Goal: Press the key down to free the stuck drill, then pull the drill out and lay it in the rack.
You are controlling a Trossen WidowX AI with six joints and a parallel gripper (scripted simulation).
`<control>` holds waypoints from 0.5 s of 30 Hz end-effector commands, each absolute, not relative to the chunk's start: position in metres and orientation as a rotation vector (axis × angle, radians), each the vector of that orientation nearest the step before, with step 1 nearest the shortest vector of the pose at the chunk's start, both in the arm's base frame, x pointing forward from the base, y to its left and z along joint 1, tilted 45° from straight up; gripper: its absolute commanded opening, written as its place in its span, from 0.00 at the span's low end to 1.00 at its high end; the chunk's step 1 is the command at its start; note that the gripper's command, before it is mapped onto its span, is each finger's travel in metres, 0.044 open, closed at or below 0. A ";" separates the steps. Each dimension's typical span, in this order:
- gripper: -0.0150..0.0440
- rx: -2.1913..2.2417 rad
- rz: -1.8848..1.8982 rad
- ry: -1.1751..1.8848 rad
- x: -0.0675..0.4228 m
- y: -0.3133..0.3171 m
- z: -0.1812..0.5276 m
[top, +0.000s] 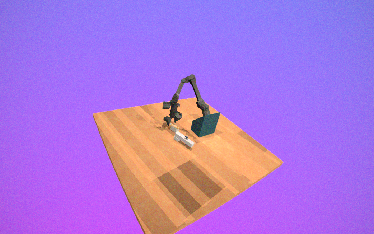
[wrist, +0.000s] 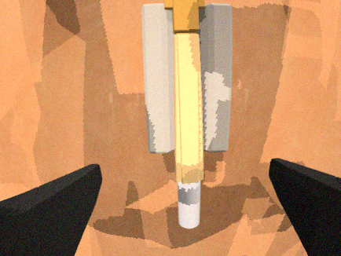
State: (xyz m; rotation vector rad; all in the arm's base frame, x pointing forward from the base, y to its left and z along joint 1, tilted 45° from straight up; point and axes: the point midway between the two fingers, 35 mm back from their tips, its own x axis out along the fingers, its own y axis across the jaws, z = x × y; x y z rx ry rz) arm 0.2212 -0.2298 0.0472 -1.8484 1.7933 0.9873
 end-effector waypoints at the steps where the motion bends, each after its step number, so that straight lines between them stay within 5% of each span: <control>1: 1.00 -1.849 0.965 1.798 0.224 -0.220 0.062; 15: 1.00 -1.731 0.790 1.819 0.211 -0.234 0.097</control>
